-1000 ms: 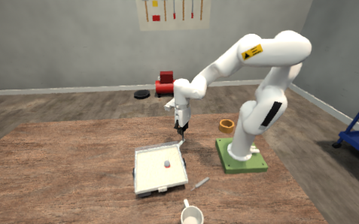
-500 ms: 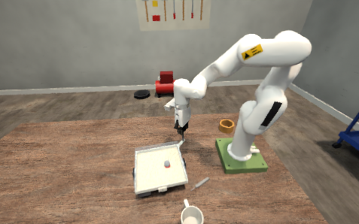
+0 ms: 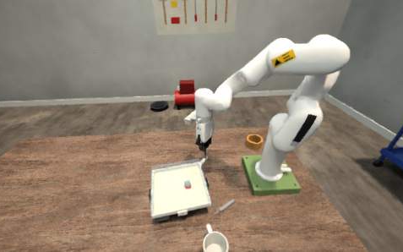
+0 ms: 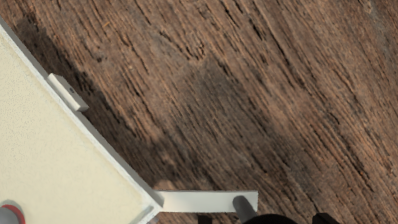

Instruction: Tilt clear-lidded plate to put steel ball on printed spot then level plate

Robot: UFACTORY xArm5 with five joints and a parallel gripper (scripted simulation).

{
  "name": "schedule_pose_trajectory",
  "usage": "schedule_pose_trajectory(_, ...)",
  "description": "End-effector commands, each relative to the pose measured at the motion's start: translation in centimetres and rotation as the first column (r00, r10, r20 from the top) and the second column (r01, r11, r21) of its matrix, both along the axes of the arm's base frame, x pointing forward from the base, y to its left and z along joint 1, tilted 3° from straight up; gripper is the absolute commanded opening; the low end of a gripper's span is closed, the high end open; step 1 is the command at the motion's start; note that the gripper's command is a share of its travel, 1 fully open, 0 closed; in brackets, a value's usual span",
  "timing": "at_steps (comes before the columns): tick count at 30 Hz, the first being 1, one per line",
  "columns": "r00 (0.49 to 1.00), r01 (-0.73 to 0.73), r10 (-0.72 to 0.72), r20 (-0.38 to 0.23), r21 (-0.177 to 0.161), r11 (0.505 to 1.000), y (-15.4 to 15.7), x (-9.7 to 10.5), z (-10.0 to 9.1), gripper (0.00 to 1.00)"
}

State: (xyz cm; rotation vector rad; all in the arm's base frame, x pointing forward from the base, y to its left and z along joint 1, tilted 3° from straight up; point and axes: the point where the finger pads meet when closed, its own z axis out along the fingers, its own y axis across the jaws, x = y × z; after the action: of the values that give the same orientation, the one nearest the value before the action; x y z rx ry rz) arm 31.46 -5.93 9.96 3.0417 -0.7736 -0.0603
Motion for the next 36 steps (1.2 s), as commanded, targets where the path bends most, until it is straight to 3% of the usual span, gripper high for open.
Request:
schedule_pose_trajectory(1, 1.0, 0.0, 0.0, 0.004, -0.001, 1.0, 0.0, 0.1, 0.4, 0.62)
schedule_pose_trajectory(36, 1.0, 0.0, 0.0, 0.004, 0.0, 1.0, -0.2, 0.3, 5.1, 0.62)
